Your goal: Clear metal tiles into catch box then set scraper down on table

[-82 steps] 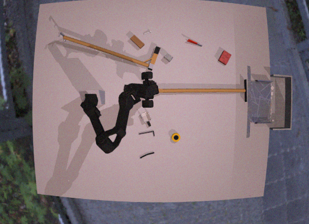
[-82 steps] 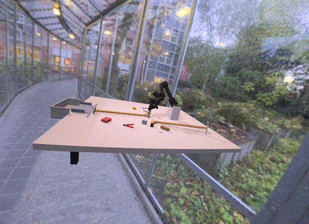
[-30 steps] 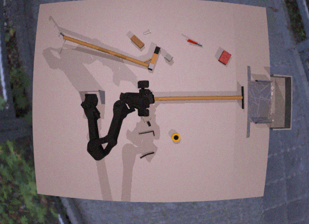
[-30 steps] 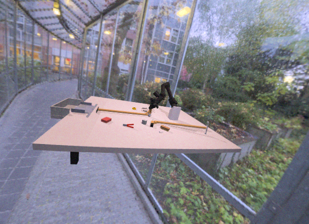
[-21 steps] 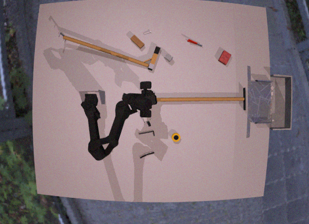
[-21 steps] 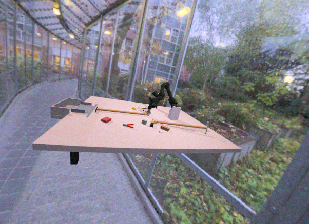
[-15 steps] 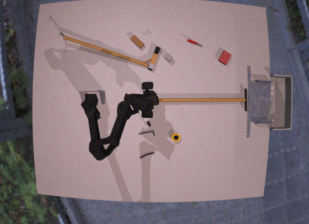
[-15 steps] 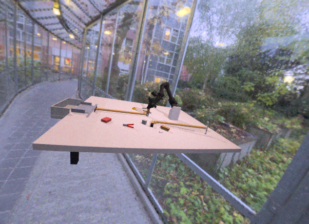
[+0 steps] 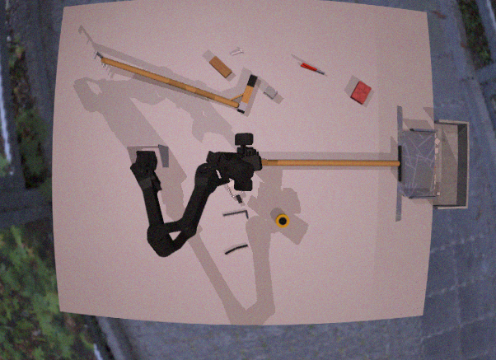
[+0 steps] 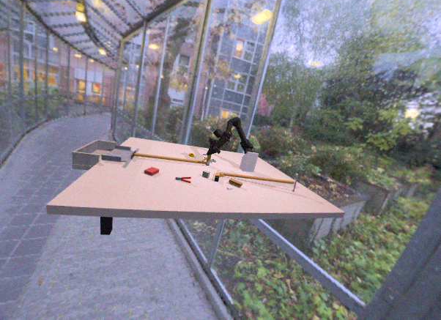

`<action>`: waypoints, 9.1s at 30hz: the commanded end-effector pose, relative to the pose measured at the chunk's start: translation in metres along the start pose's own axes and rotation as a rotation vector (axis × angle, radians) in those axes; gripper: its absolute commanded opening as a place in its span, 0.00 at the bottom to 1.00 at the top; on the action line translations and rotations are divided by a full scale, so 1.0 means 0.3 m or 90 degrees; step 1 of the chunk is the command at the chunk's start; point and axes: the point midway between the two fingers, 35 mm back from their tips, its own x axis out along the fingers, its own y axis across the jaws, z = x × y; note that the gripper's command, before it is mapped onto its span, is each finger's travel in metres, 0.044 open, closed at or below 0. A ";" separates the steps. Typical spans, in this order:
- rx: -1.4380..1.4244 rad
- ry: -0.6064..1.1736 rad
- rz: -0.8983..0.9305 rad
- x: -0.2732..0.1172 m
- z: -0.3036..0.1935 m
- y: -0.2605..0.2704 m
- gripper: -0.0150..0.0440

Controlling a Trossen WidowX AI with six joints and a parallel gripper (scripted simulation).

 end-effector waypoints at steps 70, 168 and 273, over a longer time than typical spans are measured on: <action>0.008 -0.012 -0.003 0.222 0.321 0.027 0.25; 0.007 -0.011 -0.002 0.170 0.274 0.054 0.25; 0.001 -0.012 0.002 -0.082 -0.090 0.042 0.25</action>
